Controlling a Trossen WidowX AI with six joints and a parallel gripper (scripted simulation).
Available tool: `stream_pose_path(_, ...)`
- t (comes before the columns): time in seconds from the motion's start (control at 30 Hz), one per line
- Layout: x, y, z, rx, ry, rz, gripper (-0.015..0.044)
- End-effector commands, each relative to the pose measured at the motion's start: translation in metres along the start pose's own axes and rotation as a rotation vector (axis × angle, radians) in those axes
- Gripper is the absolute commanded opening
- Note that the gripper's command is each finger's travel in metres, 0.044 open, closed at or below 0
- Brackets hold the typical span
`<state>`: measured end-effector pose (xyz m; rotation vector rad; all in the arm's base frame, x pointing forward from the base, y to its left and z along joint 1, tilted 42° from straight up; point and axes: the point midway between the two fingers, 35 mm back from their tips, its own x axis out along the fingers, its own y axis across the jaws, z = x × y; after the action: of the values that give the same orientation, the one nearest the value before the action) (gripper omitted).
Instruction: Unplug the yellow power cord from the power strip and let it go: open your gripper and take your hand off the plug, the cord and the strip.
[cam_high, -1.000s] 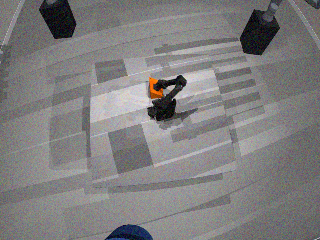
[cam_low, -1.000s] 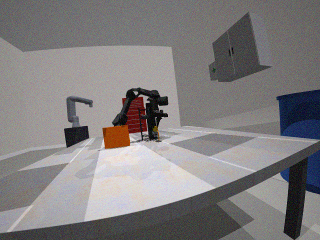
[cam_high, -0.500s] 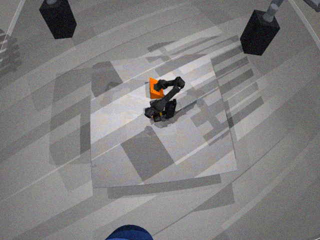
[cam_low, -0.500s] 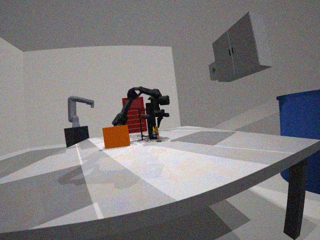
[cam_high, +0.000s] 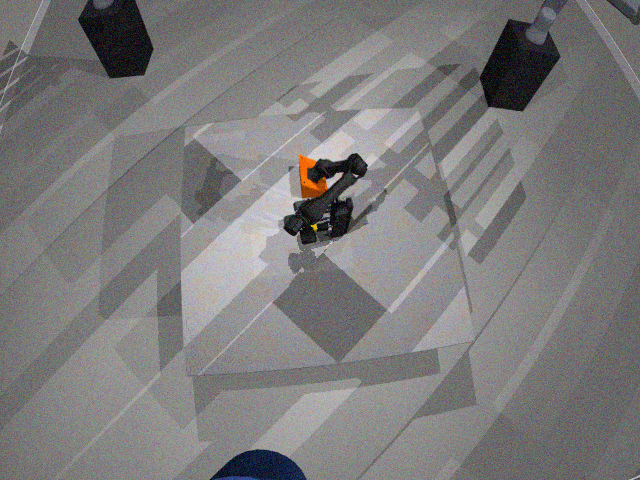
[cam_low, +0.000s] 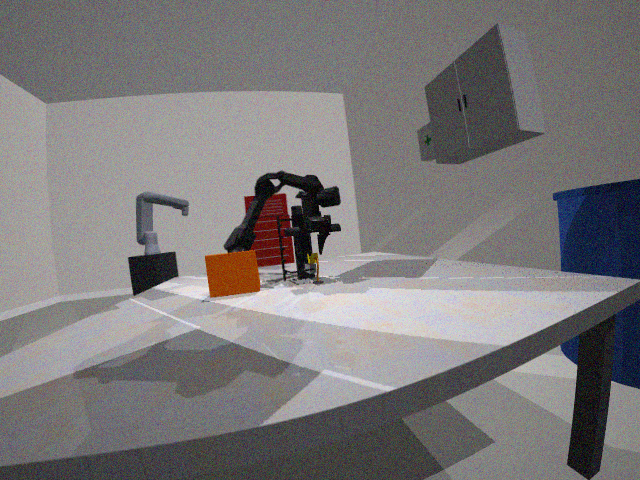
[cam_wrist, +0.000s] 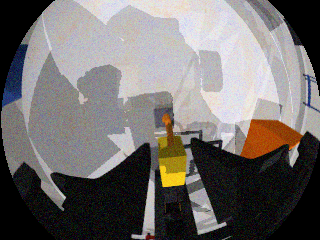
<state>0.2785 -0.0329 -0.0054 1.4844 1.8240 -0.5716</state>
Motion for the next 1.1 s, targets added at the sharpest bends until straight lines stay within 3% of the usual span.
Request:
stream_pose_path(0.0, 0.000, 0.001, -0.001, 0.003, 0.000, 0.007, 0.0263)
stream_pose_path(0.23, -0.005, 0.002, 0.019, 0.003, -0.002, 0.007, 0.0440)
stream_pose_path(0.4, -0.012, 0.000, 0.059, 0.002, -0.004, 0.007, 0.0440)
stream_pose_path(1.07, -0.012, 0.000, 0.059, 0.002, -0.004, 0.007, 0.0440)
